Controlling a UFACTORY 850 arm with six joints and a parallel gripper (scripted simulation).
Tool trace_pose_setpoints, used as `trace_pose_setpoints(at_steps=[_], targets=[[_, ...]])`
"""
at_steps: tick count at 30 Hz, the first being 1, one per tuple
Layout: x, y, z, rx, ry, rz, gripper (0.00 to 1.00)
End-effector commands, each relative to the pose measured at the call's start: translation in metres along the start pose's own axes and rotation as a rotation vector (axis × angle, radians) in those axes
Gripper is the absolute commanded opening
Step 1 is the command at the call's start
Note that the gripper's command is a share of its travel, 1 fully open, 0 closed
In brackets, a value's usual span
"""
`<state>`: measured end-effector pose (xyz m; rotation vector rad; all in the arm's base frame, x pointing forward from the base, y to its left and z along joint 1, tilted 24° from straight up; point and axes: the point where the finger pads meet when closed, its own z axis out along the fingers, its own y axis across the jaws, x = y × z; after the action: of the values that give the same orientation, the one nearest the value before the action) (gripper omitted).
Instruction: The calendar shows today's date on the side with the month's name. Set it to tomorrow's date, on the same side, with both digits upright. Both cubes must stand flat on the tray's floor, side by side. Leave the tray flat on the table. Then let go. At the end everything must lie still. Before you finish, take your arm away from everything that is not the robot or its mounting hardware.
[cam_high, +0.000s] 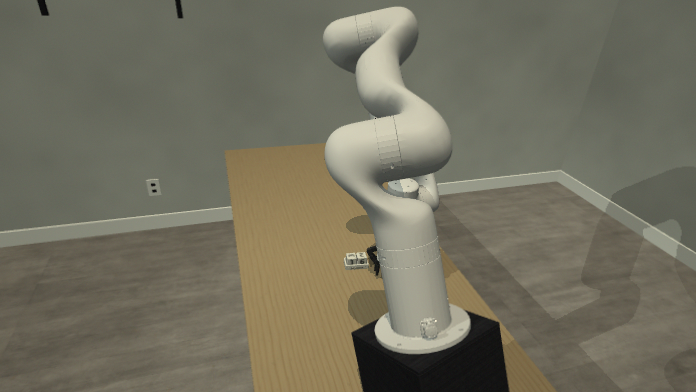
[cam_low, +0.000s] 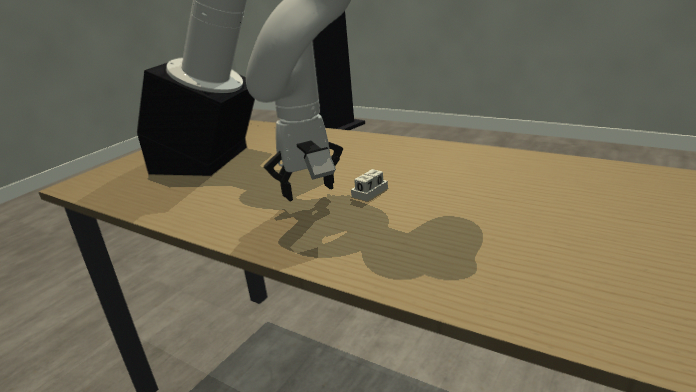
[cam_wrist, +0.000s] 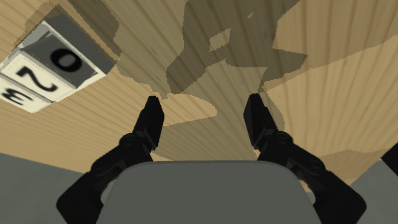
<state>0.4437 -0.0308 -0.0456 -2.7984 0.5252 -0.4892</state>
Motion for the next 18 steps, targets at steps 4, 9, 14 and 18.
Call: trace_pose_setpoints(at_steps=[4,9,14,18], targets=[[0.0003,0.0000,-0.0002,0.000,0.001,0.000,1.00],[0.0003,0.0000,-0.0002,0.000,0.001,0.000,1.00],[0.0003,0.0000,-0.0003,0.000,0.001,0.000,1.00],[0.0004,0.0000,-0.0042,0.000,0.001,0.000,1.00]])
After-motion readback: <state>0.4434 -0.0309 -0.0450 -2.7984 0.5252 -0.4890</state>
